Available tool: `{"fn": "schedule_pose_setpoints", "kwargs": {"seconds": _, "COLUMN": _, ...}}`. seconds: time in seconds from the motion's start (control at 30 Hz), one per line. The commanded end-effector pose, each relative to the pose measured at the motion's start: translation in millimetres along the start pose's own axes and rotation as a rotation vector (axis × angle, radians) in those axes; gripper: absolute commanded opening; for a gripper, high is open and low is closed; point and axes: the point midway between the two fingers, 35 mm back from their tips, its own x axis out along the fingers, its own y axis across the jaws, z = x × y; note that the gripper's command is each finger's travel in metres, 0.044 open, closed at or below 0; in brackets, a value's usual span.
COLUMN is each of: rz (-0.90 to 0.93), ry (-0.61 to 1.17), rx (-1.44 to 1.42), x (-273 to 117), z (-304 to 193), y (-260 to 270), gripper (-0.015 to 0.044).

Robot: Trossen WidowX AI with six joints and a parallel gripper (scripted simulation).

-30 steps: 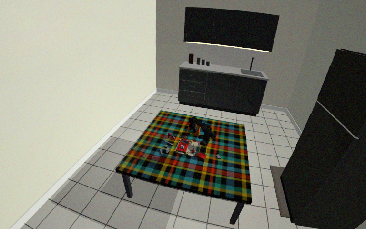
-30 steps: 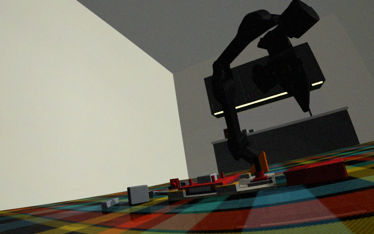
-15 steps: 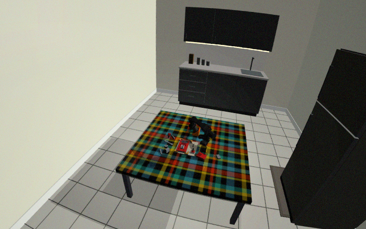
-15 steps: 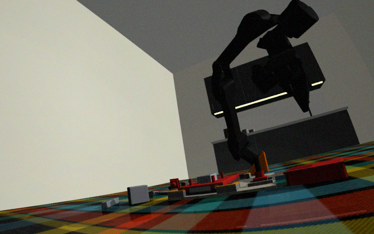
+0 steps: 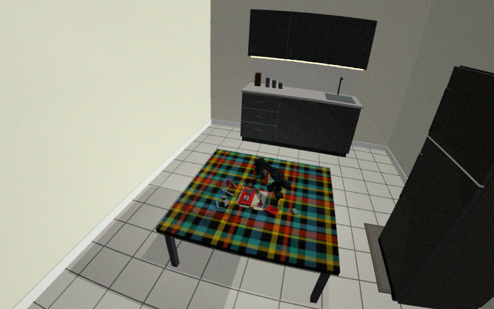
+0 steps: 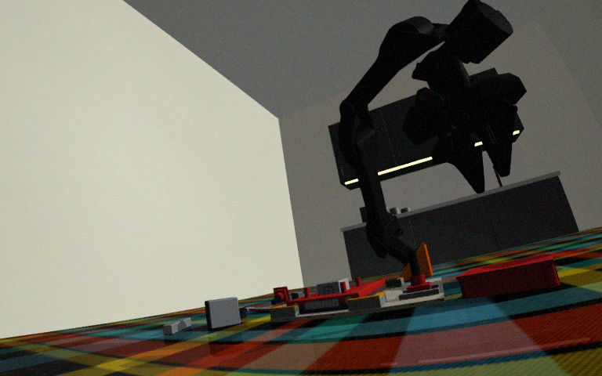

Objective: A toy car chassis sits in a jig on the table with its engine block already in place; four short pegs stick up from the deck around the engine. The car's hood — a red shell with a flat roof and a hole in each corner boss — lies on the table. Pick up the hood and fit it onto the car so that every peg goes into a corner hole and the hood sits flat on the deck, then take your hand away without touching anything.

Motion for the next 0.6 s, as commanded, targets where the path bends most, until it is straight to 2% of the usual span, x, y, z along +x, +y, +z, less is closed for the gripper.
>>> {"fn": "schedule_pose_setpoints", "kwargs": {"seconds": 0.0, "rz": 0.0, "ry": -0.004, "rx": -0.23, "x": 4, "z": 2, "y": 3, "gripper": 0.042}}
{"fn": "schedule_pose_setpoints", "kwargs": {"seconds": 0.03, "rz": -0.001, "ry": -0.004, "rx": -0.288, "x": 5, "z": 2, "y": 3, "gripper": 0.044}}
{"fn": "schedule_pose_setpoints", "kwargs": {"seconds": 0.57, "rz": -0.013, "ry": 0.002, "rx": -1.213, "x": 19, "z": 13, "y": 11, "gripper": 0.044}}
